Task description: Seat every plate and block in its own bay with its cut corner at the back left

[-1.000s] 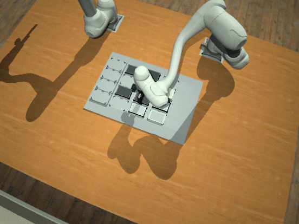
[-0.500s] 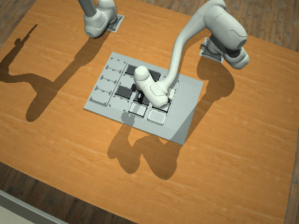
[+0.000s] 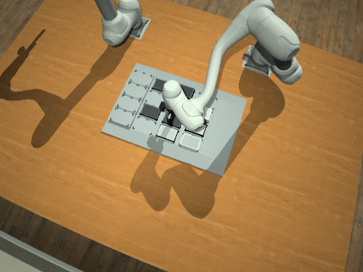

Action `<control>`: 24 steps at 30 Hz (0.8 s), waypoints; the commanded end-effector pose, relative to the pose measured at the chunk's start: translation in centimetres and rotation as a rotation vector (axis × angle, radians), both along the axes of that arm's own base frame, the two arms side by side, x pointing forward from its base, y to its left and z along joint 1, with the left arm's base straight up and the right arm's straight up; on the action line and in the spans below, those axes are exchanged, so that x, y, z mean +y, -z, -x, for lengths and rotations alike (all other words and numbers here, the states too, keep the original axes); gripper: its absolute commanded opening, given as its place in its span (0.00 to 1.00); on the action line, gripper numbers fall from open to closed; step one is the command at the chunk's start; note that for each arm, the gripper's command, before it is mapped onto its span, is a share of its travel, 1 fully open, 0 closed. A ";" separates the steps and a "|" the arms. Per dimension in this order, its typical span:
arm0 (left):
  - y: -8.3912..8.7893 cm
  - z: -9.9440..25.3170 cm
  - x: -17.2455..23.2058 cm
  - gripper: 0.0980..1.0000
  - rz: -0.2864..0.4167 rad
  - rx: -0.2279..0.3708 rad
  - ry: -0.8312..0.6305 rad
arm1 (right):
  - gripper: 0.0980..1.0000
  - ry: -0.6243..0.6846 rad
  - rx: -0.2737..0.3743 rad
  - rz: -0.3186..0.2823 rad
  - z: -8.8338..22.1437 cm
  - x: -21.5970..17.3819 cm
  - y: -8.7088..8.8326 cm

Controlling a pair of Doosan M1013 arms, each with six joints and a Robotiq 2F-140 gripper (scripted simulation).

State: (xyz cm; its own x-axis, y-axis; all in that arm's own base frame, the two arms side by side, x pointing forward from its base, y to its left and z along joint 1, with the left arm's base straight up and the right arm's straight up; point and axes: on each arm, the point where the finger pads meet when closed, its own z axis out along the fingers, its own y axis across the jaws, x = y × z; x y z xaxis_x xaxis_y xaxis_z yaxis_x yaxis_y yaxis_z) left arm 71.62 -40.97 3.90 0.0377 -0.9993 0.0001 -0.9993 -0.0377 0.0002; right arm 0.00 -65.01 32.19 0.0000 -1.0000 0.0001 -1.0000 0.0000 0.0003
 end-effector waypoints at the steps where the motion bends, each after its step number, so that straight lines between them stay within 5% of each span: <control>1: -0.2 -0.1 0.0 0.57 0.001 -0.002 0.000 | 1.00 0.000 0.000 0.001 0.0 0.0 -0.1; 24: -0.2 -0.1 0.0 0.55 0.001 -0.002 0.000 | 1.00 0.000 0.000 0.001 0.0 0.0 -0.1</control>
State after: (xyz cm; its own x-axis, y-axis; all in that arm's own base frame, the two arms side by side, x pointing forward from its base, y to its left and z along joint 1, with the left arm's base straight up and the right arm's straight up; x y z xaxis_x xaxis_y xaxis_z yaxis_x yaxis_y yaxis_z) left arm 71.61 -40.97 3.95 0.0377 -0.9993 0.0000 -0.9993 -0.0377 0.0003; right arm 0.00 -65.01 32.19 0.0000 -1.0000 0.0001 -1.0000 0.0000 0.0003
